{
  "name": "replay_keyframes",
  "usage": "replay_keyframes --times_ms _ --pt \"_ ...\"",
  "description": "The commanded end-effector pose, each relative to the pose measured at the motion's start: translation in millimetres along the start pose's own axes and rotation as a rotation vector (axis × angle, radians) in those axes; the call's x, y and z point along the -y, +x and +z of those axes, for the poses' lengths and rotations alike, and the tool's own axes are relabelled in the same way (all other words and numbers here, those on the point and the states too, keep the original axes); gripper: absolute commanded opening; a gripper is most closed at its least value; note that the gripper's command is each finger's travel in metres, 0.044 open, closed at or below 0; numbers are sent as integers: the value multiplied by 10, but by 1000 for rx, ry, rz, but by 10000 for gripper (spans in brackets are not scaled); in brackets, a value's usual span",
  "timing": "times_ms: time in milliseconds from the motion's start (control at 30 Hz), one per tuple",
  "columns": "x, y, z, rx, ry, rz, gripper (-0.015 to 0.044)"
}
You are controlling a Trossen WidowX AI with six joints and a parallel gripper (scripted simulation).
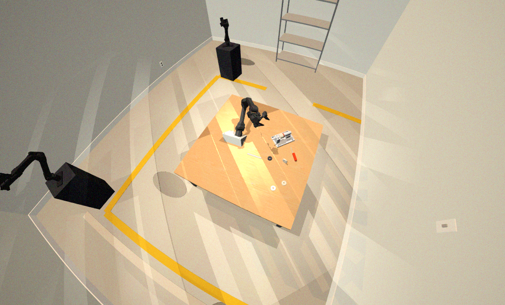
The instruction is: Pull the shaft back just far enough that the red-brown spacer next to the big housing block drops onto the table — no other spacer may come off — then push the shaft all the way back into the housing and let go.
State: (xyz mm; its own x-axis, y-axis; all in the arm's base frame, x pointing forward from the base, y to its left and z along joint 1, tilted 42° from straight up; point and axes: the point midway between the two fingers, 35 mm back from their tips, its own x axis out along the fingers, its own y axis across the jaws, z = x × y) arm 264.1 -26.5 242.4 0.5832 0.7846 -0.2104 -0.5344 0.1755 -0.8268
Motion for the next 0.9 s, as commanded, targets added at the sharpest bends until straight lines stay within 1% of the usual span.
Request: replay_keyframes --times_ms 0,33,233,400,567,867 --pt "-8 11 -12 2 9 2 426" --pt "-31 43 -47 6 37 7 440" --pt "-307 454 -385 51 364 70 440" --pt "-551 829 -557 76 636 132 440" --pt "-777 1177 -617 92 893 191 440" --pt "-1091 1559 -582 109 1241 276 440"
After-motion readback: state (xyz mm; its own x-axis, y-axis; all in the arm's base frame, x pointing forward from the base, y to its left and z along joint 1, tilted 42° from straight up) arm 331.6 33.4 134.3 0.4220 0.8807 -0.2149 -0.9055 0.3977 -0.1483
